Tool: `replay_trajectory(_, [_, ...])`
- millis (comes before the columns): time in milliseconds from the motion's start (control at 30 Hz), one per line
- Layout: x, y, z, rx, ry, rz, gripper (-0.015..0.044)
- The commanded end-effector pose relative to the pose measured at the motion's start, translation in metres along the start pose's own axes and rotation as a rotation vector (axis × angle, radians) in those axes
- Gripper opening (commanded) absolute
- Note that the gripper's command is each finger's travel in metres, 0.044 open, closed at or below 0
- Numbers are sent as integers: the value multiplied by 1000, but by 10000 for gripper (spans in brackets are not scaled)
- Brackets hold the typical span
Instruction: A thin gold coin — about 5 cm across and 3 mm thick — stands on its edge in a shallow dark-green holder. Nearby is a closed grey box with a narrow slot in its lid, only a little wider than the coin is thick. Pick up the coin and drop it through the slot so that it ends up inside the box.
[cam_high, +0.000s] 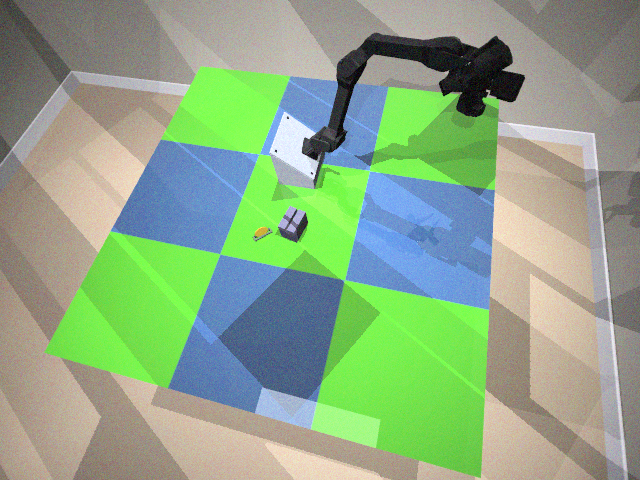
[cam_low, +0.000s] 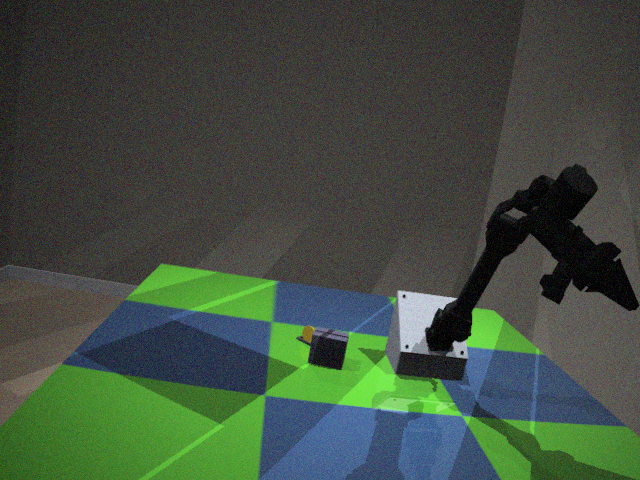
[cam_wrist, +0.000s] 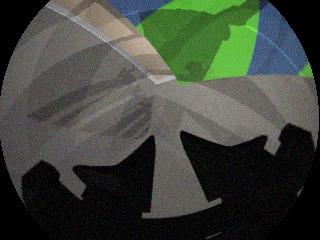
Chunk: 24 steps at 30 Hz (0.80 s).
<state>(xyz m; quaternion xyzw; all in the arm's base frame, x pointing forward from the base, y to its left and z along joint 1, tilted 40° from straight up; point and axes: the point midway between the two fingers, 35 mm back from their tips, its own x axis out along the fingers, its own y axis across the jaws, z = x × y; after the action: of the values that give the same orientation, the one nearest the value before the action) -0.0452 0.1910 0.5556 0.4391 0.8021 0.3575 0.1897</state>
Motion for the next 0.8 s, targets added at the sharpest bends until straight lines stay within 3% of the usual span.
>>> replay_trajectory(0, [5, 19, 44, -28, -111, 43, 161])
replay_trajectory(333, [-23, 63, 184, -77, -447, 117, 161])
replay_trajectory(633, [-81, 72, 285, -51, -707, 131, 161])
replay_trajectory(767, [-126, 67, 334, -36, -839, 119, 161])
